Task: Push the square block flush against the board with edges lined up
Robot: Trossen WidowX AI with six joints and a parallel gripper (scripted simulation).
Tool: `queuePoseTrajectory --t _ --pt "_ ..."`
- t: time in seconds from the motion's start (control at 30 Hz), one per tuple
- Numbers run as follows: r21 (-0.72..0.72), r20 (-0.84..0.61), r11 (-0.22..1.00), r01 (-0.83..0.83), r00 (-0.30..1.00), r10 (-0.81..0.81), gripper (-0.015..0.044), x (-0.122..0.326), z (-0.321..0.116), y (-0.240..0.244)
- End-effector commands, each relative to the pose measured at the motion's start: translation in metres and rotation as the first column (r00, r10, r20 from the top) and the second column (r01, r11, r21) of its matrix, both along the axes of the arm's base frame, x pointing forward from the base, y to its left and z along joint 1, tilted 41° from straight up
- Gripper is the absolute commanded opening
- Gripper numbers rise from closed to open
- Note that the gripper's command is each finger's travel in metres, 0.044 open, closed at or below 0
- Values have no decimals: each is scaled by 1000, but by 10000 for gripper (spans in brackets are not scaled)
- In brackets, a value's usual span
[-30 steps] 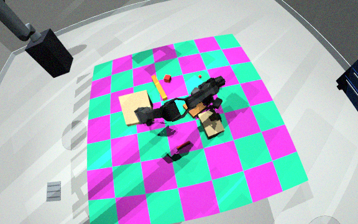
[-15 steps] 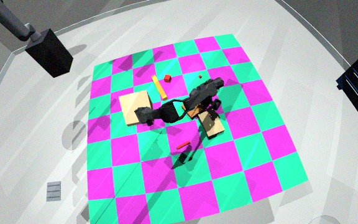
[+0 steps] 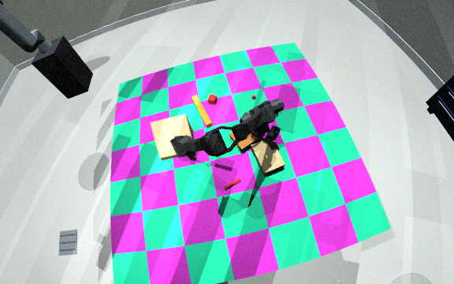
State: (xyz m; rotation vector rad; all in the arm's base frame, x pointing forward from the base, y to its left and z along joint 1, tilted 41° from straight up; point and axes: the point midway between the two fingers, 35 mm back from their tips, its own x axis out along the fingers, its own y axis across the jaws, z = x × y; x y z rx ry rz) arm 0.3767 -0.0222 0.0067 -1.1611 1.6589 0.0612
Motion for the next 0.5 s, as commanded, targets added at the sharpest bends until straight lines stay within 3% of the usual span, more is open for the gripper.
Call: queuePoseTrajectory --t 0.0,0.47 --pt "-5 -8 1000 5 1000 -5 0 4 -5 1" --pt "-5 -7 1000 5 1000 -5 0 21 -16 13"
